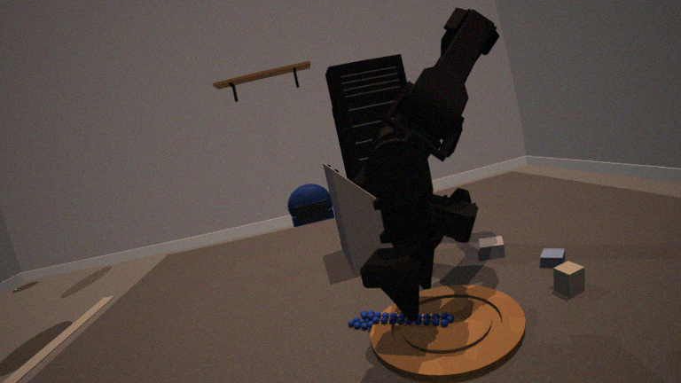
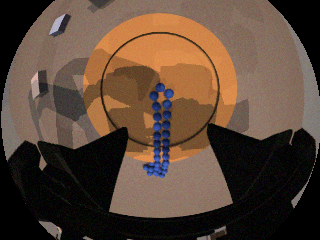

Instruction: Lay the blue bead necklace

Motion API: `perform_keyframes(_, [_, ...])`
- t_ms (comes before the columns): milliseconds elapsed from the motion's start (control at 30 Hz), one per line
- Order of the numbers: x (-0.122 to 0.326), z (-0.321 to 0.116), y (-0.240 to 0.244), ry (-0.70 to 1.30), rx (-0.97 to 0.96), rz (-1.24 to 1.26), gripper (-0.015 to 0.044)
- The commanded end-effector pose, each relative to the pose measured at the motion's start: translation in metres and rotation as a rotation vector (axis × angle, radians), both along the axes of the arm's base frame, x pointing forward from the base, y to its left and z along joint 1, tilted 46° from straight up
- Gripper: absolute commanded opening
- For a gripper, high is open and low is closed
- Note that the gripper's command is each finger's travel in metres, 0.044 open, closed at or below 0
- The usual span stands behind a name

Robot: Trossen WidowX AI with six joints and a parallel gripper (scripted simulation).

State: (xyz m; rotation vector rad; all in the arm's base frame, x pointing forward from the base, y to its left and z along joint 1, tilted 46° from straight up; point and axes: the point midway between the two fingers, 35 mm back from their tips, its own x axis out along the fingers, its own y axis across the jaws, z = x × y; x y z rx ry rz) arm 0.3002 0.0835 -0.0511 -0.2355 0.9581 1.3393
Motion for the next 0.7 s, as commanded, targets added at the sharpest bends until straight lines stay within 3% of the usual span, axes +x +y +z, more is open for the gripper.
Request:
perform_keyframes(0, [-0.012, -0.015, -0.022, 0.009, -0.005, -0.004, 0.025])
perform_keyframes(200, [-0.03, -0.035, -0.05, 0.006, 0.001, 0.001, 0.025])
perform_keyframes(667, [-0.03, -0.044, -0.042, 0.003, -0.002, 0.0, 0.025])
